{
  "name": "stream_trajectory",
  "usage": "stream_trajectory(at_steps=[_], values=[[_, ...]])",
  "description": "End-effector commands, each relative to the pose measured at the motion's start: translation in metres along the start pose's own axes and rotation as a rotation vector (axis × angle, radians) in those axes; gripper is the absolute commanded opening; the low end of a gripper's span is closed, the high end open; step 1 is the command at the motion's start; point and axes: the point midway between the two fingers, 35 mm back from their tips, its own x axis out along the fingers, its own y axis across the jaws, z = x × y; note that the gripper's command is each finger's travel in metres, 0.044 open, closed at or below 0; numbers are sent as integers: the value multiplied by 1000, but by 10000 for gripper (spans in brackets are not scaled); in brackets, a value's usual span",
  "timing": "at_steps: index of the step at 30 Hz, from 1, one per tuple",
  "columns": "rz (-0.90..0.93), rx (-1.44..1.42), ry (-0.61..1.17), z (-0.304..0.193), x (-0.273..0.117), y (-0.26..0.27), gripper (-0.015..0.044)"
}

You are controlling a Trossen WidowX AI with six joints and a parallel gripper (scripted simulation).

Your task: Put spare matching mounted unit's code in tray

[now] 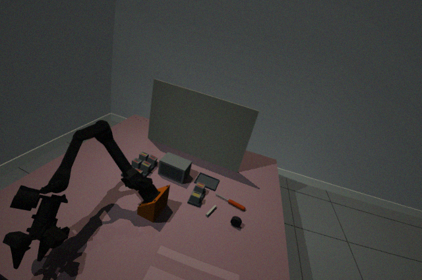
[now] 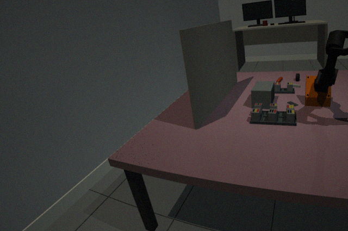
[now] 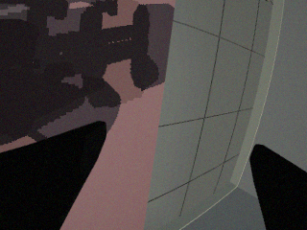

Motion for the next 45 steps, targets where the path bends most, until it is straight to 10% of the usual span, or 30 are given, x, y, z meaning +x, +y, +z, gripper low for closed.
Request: stream_trajectory(at_steps=[1, 18, 45], values=[[0, 0, 0, 0, 0, 0, 426], [75, 339, 160, -78, -14, 47, 440], [-107, 1352, 850, -270, -193, 197, 440]])
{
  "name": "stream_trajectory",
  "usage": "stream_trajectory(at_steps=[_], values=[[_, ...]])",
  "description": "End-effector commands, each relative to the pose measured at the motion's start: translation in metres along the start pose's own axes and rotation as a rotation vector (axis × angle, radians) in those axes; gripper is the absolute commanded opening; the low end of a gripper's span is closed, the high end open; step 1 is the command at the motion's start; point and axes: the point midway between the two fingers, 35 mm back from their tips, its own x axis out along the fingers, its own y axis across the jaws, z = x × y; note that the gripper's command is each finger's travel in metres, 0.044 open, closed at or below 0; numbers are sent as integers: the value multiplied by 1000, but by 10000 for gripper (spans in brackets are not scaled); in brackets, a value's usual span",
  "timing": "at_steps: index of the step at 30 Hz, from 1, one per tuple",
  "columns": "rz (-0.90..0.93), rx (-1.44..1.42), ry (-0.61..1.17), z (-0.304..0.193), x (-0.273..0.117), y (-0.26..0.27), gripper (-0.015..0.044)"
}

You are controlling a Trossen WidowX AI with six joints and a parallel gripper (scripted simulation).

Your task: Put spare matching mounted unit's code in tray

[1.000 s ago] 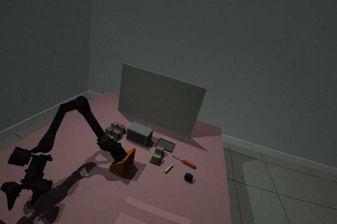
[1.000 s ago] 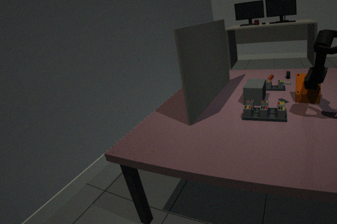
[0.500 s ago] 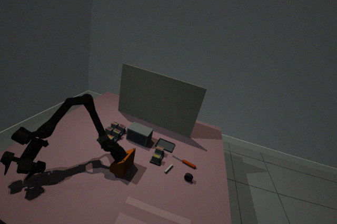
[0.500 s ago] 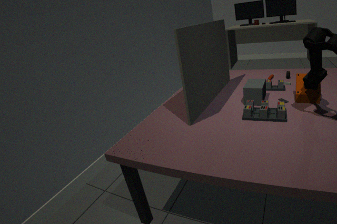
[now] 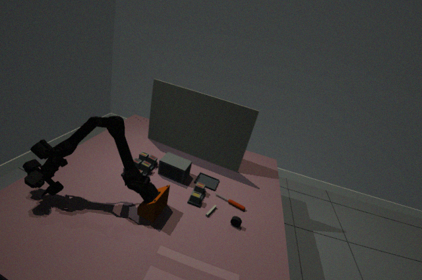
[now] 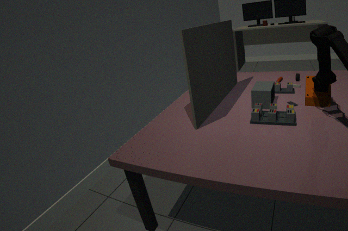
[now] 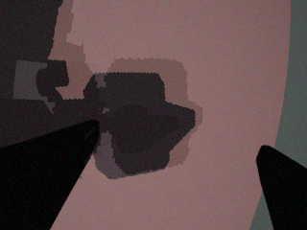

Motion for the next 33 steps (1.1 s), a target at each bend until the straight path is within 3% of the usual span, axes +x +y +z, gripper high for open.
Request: stream_trajectory(at_steps=[1, 7, 20, 33], values=[[-43, 162, 65, -28, -3, -14, 440], [-71, 268, 90, -61, -11, -28, 440], [-168, 547, 359, -206, -51, -43, 440], [-176, 929, 756, -365, -141, 9, 440]])
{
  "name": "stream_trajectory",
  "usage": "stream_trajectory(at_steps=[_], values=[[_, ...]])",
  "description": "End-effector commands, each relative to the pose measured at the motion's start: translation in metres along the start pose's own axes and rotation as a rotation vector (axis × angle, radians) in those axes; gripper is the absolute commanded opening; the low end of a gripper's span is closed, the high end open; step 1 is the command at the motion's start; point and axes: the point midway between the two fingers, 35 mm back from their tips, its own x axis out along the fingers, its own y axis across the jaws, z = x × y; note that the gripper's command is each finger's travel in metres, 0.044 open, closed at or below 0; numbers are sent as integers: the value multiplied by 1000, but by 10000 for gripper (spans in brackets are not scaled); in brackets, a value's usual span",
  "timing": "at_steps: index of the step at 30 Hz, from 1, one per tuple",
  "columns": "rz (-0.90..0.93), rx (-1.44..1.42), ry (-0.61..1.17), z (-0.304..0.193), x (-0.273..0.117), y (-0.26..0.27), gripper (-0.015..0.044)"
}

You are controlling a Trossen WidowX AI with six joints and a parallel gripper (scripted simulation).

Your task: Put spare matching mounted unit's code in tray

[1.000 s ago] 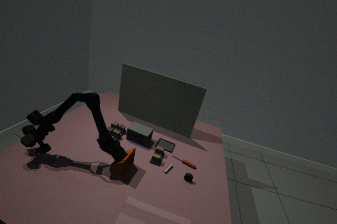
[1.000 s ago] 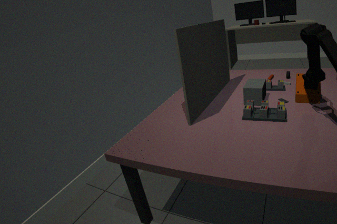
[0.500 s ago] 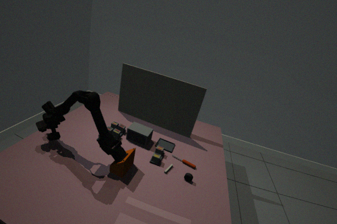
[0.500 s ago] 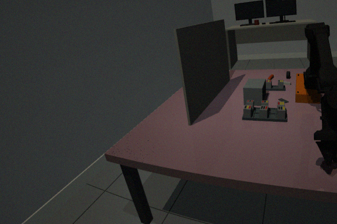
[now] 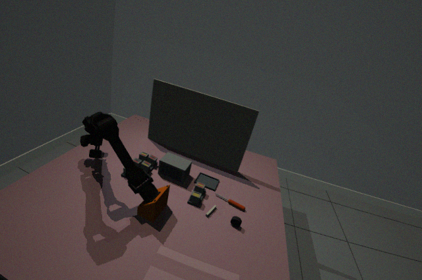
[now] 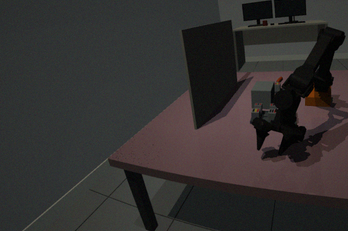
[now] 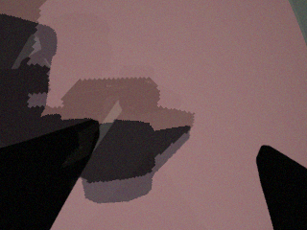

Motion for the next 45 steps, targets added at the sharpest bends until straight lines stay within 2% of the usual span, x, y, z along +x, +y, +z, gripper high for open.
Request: stream_trajectory(at_steps=[1, 6, 12, 18, 25, 33, 45], values=[[23, 91, 100, -45, 6, -16, 440], [76, 270, 281, -135, 6, -35, 440], [136, 575, 479, -243, -22, -43, 440], [169, 958, 627, -336, -75, -36, 440], [149, 1502, 696, -420, -162, -13, 440], [53, 2105, 596, -471, -263, 20, 440], [50, 2118, 592, -472, -266, 21, 440]])
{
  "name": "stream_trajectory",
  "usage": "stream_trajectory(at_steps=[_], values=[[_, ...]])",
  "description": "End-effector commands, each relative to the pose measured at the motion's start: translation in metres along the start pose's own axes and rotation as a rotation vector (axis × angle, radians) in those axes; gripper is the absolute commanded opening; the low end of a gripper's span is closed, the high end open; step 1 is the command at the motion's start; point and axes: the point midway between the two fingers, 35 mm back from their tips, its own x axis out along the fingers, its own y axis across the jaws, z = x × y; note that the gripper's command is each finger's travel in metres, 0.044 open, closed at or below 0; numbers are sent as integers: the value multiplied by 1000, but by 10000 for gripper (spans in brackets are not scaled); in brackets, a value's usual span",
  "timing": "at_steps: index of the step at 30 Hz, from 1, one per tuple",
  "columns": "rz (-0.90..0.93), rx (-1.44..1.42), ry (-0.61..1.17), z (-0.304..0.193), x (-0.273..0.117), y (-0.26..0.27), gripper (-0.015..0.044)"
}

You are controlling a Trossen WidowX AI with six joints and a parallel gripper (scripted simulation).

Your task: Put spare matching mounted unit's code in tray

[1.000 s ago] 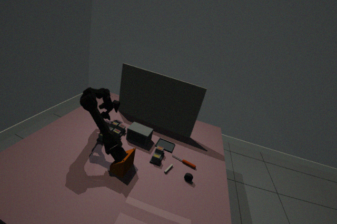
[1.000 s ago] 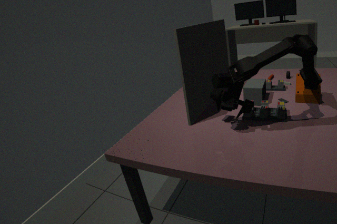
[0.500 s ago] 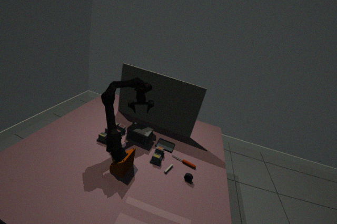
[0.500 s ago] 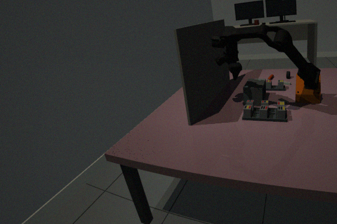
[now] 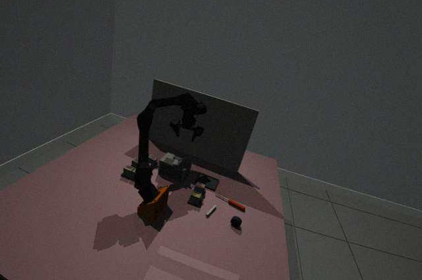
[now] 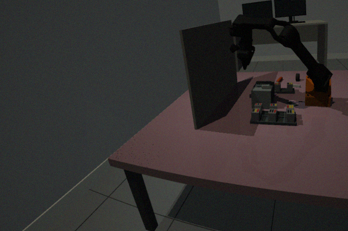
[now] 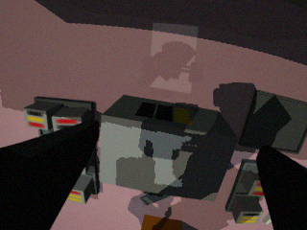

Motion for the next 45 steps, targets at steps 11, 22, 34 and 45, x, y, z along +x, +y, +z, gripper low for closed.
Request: stream_trajectory(at_steps=[11, 22, 34, 45], values=[[3, -37, 1, -3, 0, 10, 440], [16, -796, 34, -90, 13, 152, 440], [96, -1590, 49, -230, 37, 216, 440], [96, -1603, 50, -231, 64, 215, 300]])
